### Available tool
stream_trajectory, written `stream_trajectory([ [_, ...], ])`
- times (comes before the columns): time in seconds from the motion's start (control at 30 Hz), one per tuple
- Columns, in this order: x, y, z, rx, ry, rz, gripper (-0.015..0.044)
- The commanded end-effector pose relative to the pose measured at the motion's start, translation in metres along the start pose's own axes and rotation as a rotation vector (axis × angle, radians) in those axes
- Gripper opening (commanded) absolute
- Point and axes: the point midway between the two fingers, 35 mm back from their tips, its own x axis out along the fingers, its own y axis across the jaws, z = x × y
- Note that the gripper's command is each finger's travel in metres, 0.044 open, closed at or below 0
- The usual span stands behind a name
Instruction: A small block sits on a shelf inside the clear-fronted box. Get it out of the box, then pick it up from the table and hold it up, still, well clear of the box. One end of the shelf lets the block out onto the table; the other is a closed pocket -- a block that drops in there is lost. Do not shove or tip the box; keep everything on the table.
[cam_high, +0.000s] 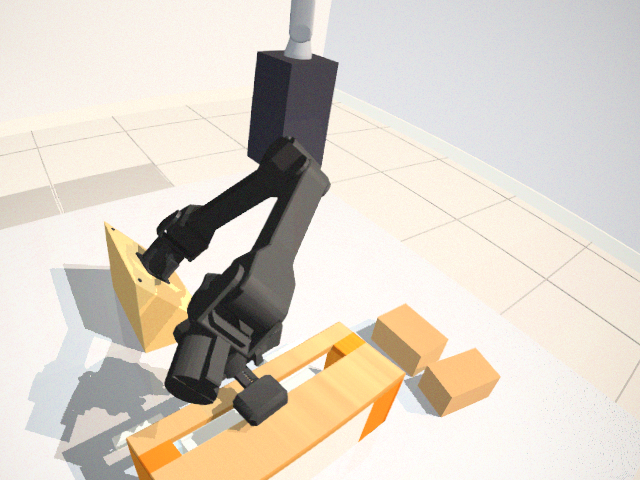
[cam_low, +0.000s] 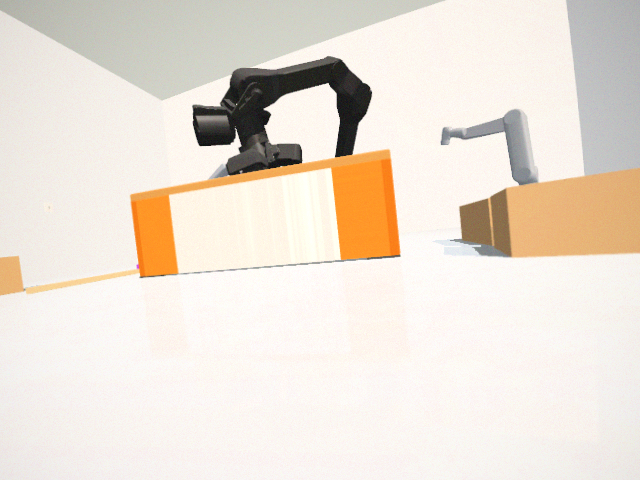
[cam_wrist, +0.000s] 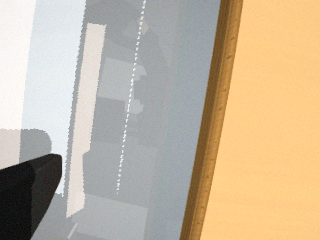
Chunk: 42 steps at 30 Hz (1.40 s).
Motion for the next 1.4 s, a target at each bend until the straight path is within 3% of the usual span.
stream_trajectory([
  [0.0, 0.001, -0.001, 0.009, -0.003, 0.000, -0.003, 0.0400],
  [1.37, 0.018, -0.002, 0.091, -0.002, -0.003, -0.003, 0.0400],
])
